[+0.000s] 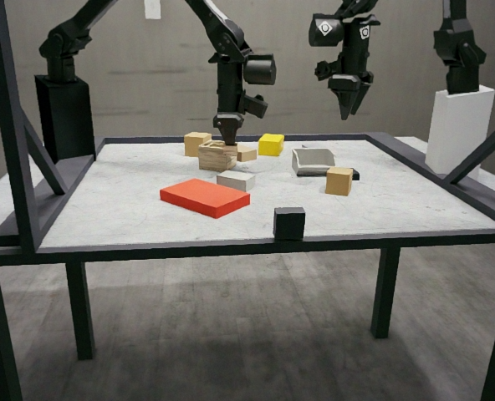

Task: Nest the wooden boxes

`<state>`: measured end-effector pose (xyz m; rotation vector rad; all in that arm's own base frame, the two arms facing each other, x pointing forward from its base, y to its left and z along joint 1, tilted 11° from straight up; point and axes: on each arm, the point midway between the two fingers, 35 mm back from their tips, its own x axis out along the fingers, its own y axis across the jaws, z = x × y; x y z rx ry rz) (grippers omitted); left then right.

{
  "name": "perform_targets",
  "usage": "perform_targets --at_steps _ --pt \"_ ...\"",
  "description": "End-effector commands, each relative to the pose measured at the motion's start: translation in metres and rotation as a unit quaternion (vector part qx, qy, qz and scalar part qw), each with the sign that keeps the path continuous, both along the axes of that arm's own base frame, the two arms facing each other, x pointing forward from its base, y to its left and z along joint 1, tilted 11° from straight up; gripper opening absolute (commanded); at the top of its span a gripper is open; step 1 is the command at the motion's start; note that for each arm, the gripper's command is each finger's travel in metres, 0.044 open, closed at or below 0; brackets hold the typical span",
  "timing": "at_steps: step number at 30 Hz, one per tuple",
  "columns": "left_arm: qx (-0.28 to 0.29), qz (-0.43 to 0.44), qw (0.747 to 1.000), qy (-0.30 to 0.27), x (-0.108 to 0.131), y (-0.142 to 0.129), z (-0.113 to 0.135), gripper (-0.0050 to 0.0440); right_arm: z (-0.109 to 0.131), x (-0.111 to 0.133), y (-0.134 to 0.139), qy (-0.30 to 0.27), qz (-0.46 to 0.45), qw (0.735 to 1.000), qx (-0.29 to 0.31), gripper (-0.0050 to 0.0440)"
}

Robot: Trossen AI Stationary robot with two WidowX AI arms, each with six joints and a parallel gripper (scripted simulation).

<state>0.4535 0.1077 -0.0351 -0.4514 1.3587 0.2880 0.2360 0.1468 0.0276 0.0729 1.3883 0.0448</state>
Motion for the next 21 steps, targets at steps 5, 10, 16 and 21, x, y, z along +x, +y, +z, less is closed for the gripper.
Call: perform_targets --at_steps 5,10,16,21 --pt "0.004 -0.001 1.000 -0.017 -0.005 0.011 0.019 0.0110 0.007 0.004 0.003 -0.010 -0.002 1.000 0.008 0.0400" --pt "0.005 -0.001 1.000 -0.015 -0.030 0.031 0.027 0.0110 0.007 0.004 0.003 -0.010 -0.002 1.000 0.008 0.0400" --pt "0.005 -0.001 1.000 -0.013 -0.053 0.046 0.033 0.0110 0.007 0.004 0.003 -0.010 -0.002 1.000 0.008 0.0400" --pt "0.005 -0.001 1.000 -0.011 -0.075 0.059 0.038 0.0110 0.007 0.004 0.003 -0.010 -0.002 1.000 0.008 0.0400"
